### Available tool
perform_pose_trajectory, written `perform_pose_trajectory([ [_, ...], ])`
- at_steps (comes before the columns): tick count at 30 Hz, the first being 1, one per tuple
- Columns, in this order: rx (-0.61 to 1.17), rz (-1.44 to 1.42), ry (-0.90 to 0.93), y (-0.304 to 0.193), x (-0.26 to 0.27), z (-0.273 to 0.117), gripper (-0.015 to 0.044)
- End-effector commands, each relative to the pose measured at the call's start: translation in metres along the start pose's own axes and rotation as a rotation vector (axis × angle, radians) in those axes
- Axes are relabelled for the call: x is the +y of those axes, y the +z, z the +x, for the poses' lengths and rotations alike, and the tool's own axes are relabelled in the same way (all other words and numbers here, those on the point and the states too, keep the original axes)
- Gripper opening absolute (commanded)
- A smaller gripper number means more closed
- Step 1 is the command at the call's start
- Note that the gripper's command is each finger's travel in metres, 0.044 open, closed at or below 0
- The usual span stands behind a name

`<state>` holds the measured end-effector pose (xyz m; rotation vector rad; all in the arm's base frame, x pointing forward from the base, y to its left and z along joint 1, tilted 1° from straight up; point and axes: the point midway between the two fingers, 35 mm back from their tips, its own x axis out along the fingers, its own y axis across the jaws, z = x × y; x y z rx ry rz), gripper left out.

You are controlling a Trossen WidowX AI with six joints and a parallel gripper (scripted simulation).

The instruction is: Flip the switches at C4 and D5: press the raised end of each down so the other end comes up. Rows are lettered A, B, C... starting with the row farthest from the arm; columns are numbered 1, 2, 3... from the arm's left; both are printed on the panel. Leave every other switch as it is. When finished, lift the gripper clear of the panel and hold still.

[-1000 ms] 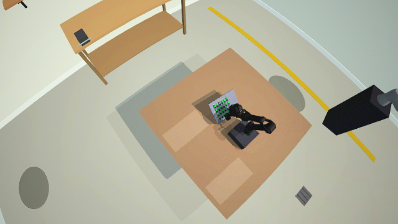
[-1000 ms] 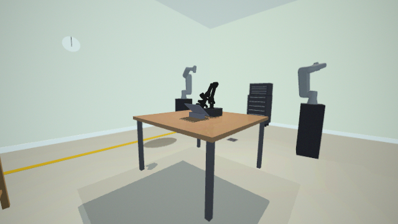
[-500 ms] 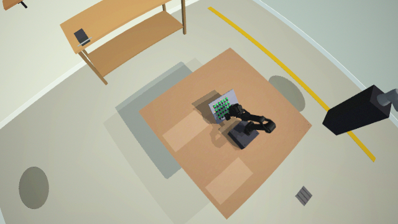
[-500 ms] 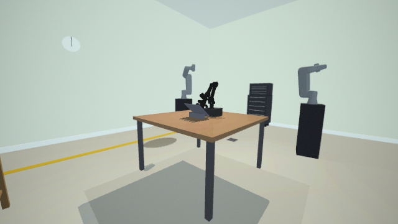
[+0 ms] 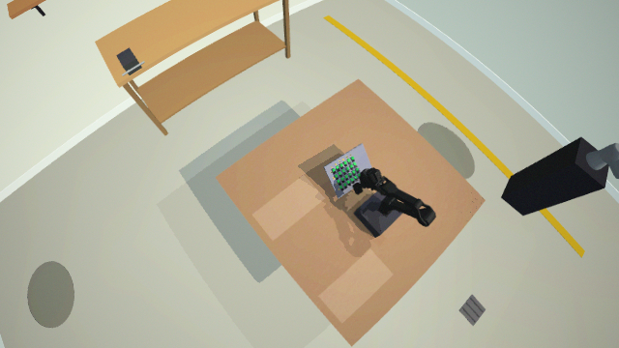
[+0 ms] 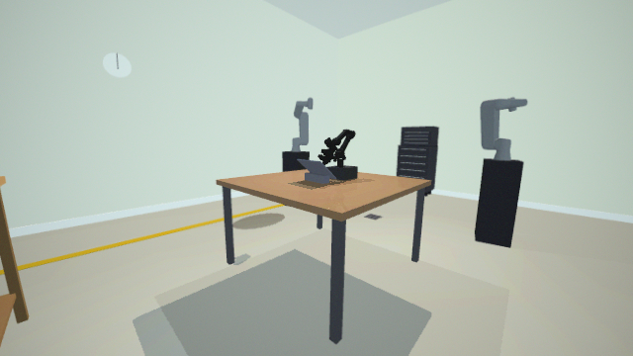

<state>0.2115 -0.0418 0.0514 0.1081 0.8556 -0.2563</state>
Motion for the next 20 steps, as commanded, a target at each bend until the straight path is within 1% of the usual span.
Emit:
perform_pose_trajectory([
  [1,-0.007,0.004,-0.003,-0.004,-0.001,-0.018,0.0],
  [5,-0.006,0.003,-0.003,0.002,0.002,-0.02,0.0],
  [11,-0.009,0.006,0.0,0.046,0.04,-0.026,0.0],
  [20,-0.009,0.006,0.0,0.047,0.041,-0.026,0.0],
])
